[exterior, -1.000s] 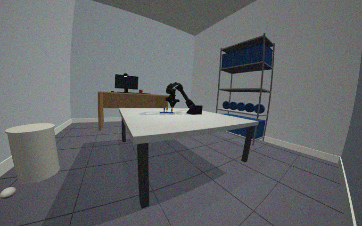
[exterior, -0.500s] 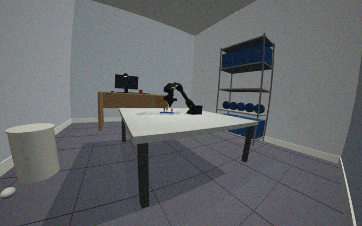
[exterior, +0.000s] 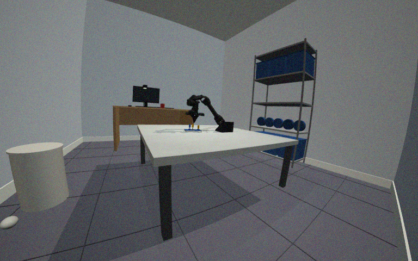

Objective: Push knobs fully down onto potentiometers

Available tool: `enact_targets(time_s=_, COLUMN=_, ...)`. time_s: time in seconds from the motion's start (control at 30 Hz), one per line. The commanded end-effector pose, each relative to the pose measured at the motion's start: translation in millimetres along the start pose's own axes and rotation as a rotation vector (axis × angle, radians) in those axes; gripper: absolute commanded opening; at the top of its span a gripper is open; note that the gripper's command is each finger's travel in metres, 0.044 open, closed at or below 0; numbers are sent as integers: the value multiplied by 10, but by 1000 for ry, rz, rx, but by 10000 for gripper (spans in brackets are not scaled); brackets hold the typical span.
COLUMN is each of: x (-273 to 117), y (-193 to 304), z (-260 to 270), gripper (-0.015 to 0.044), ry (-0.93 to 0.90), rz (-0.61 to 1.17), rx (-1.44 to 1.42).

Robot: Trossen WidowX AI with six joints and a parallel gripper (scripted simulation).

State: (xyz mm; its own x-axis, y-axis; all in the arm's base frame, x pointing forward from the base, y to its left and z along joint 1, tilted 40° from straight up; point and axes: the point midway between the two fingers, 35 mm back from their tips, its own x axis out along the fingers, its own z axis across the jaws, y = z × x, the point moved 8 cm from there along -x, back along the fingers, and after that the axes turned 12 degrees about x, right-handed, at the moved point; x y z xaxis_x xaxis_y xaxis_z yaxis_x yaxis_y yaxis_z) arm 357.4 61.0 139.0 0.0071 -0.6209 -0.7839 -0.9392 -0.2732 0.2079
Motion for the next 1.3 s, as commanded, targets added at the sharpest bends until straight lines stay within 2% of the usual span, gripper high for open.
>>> enact_targets(time_s=0.0, x=-29, y=-58, z=-43, gripper=0, ry=5, rz=5, rx=-163)
enact_targets(time_s=1.03, x=-141, y=-366, z=-252, gripper=0, ry=-20, rz=46, rx=-1231)
enact_targets(time_s=1.27, x=-145, y=-379, z=-262, gripper=0, ry=-22, rz=48, rx=-1282)
